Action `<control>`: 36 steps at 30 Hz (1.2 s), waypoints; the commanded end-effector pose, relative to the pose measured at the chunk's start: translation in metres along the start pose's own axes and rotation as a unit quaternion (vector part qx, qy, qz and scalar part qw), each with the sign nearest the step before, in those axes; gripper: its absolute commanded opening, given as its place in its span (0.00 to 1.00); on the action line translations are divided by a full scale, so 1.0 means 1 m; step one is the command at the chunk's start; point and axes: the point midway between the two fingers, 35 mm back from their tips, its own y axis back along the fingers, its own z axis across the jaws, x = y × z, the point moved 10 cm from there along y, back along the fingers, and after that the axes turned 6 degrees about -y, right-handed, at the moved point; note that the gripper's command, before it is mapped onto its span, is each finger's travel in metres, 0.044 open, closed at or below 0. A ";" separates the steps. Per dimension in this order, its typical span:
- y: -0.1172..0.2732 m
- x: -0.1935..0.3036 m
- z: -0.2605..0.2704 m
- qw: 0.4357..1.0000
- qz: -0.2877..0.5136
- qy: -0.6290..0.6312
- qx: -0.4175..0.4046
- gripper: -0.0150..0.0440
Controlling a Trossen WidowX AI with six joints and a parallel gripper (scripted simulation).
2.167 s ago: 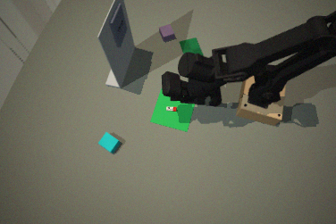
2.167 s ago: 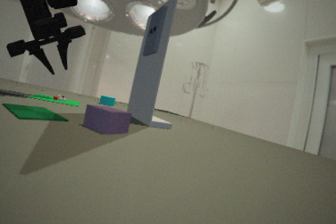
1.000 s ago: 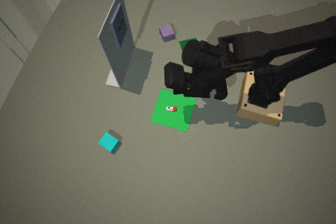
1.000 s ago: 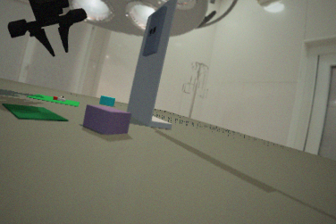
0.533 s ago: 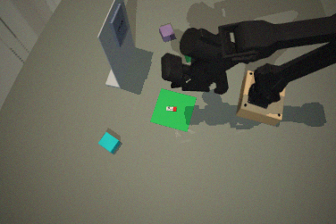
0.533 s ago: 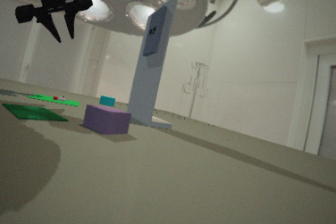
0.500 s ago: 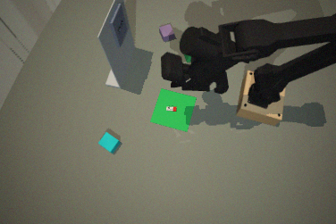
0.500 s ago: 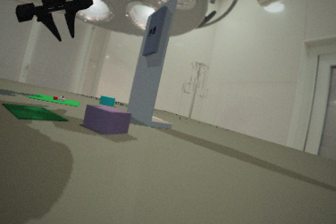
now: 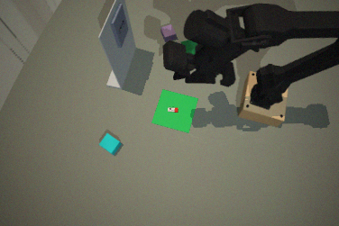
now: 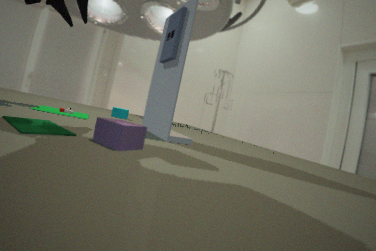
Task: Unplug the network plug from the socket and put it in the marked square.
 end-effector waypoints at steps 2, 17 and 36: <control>0.014 0.001 0.006 1.000 0.003 0.004 -0.004 0.52; 0.014 0.001 0.006 1.000 0.003 0.004 -0.004 1.00; 0.014 0.001 0.006 1.000 0.003 0.004 -0.004 1.00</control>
